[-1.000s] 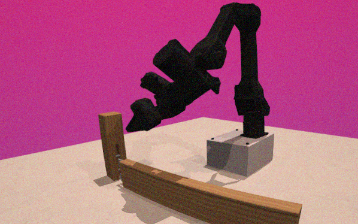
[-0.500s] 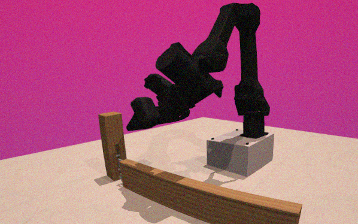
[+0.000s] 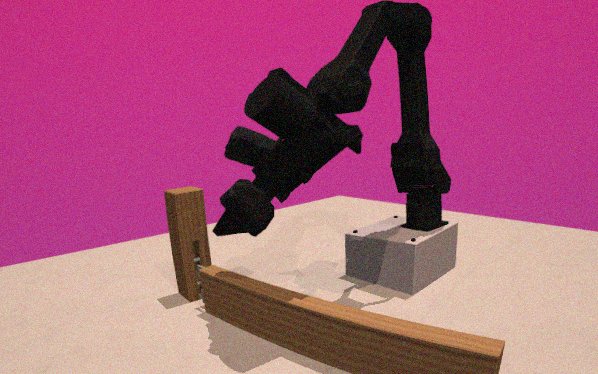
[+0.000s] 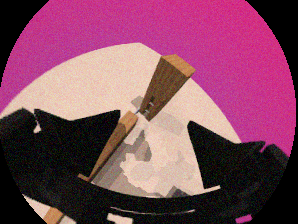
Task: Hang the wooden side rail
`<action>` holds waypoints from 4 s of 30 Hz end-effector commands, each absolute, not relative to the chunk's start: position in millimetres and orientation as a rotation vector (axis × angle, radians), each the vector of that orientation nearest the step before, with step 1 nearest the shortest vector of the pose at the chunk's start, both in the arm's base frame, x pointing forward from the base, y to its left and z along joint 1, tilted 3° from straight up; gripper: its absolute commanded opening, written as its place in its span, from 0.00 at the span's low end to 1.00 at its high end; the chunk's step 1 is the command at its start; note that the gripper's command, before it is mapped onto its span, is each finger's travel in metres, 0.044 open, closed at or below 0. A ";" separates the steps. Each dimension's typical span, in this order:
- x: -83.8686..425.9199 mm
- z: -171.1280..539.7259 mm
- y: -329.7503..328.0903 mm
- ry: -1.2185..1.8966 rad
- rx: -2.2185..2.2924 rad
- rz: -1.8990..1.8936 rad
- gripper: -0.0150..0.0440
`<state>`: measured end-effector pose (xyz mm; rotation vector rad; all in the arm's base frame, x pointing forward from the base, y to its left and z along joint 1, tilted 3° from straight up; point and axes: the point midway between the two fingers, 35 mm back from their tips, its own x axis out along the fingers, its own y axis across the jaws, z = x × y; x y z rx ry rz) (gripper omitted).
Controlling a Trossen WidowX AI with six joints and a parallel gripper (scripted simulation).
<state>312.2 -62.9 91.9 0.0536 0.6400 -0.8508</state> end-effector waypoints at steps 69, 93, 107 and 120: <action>347.0 42.0 -16.4 1.051 -1.505 1.377 1.00; 348.8 3.4 -18.4 1.051 -1.505 1.377 1.00; 348.1 -13.1 -19.2 1.052 -1.505 1.377 0.96; 348.1 -13.1 -19.2 1.052 -1.505 1.377 0.44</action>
